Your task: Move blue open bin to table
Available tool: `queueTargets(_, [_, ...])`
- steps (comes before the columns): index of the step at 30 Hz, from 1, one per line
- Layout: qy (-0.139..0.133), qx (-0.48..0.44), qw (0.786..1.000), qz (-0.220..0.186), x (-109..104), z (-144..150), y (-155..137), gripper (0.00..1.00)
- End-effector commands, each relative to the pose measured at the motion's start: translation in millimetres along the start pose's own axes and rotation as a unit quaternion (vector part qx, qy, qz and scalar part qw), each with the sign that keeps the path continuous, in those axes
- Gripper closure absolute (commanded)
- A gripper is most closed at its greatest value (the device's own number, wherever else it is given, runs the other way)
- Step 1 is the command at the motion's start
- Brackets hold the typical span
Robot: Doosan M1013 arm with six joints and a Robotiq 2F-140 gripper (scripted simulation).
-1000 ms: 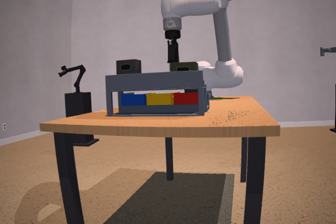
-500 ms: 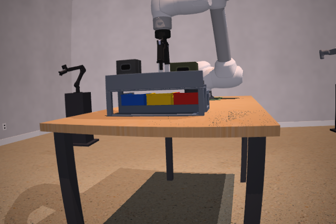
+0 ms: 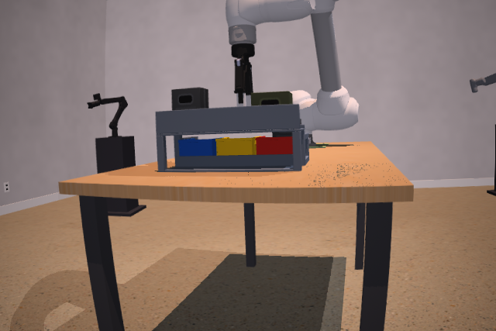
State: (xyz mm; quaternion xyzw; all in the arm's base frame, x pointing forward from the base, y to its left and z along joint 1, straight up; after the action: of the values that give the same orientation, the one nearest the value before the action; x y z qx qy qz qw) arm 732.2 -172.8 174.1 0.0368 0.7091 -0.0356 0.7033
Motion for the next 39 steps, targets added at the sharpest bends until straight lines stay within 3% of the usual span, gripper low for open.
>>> queueTargets(1, [0.000,0.000,1.000,0.000,-0.2,0.0,0.1,0.43])
queueTargets(38, [0.000,0.000,1.000,0.000,-0.4,-4.2,6.4,0.43])
queueTargets(39, [0.000,0.000,1.000,0.000,-0.3,-4.2,6.4,0.72])
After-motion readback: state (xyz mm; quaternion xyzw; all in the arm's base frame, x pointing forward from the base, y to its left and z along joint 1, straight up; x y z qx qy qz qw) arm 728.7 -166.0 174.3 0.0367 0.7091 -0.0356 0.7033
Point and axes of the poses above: the point where the finger pads meet when closed, its own x axis out along the fingers, its own z axis across the jaws, y = z × x, the point moved 1 cm from there along -x, back along the fingers, and after that the axes turned 1 degree about -x, right-handed, at the moved point
